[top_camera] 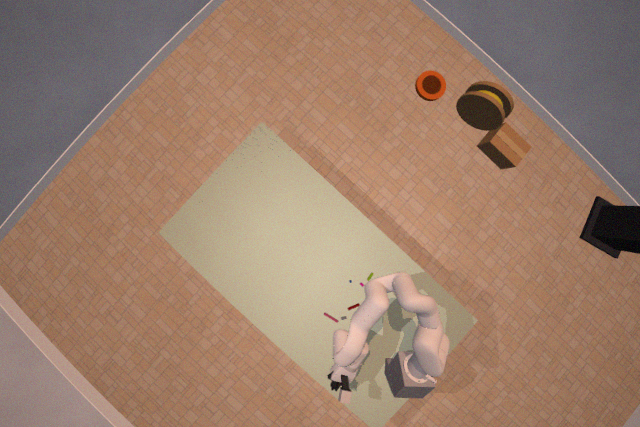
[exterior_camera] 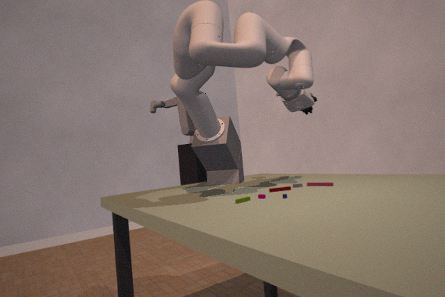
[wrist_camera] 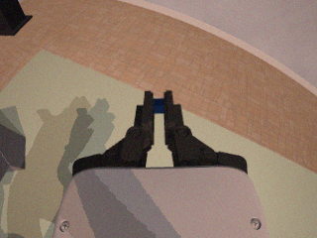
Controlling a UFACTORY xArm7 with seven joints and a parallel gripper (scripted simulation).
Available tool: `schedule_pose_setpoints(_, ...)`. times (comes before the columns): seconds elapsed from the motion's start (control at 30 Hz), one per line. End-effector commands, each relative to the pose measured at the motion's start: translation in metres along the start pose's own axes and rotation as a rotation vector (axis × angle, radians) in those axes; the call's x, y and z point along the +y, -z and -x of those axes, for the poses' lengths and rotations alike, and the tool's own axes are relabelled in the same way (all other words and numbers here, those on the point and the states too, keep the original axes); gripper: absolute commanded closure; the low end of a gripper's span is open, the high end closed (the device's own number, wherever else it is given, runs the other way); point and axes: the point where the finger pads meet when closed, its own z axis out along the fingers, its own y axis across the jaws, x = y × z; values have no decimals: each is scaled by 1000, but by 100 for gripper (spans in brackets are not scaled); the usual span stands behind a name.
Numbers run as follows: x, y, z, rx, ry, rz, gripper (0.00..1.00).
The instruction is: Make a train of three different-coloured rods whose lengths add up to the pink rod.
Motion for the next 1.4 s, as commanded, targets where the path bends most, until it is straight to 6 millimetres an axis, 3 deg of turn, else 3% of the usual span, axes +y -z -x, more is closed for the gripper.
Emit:
schedule_pose_setpoints(0.0, 18, 1, -6, 2, -147, 76, 96)
schedule_pose_setpoints(0.37, 50, 5, -6, 7, -404, 192, 96)
schedule_pose_setpoints(0.4, 60, 8, -5, 8, -487, 230, 96)
schedule_pose_setpoints(0.93, 103, 22, 13, 16, -872, 408, 96)
schedule_pose_setpoints(1.37, 137, 45, 49, 24, -1277, 607, 96)
